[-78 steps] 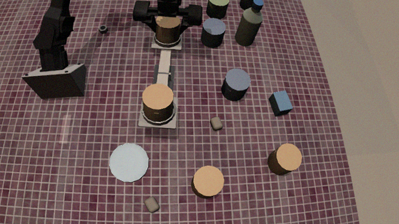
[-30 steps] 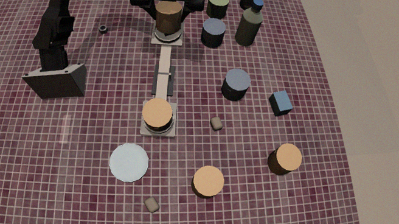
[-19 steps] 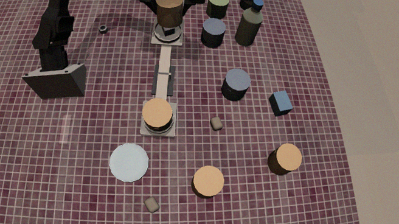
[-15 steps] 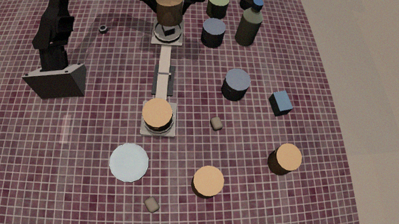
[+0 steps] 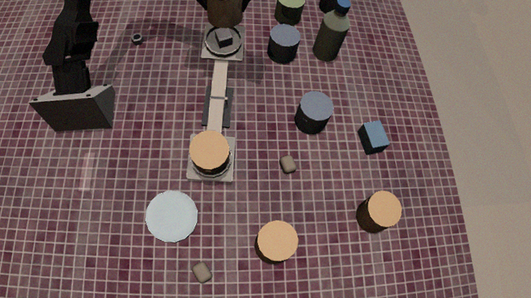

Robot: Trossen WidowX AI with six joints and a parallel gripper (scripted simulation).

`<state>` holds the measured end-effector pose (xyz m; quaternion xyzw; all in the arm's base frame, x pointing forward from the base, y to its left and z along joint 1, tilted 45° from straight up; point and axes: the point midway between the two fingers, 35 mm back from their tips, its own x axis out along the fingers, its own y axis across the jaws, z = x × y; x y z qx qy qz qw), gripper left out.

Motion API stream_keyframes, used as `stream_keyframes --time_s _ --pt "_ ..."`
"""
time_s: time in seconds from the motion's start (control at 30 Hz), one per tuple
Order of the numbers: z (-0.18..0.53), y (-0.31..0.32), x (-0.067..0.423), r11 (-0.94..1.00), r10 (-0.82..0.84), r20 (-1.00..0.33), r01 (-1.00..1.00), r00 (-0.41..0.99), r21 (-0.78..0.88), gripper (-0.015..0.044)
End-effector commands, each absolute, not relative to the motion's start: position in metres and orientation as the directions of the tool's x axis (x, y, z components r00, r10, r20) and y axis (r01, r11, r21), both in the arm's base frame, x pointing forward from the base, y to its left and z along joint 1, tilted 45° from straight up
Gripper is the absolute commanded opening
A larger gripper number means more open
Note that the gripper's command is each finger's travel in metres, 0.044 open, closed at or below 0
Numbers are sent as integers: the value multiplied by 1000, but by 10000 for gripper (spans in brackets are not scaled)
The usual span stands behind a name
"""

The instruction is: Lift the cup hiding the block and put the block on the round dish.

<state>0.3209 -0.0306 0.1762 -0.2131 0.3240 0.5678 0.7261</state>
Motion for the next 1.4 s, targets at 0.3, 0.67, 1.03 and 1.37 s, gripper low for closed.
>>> stream_keyframes --time_s 0.3,0.67,1.03,1.37 --pt "190 -45 316 284 677 -718 -958 164 48 0" --pt "186 -39 318 276 684 -713 -960 155 57 0" --pt "186 -39 318 276 684 -713 -960 155 57 0" --pt "186 -39 318 276 684 -713 -960 155 57 0"
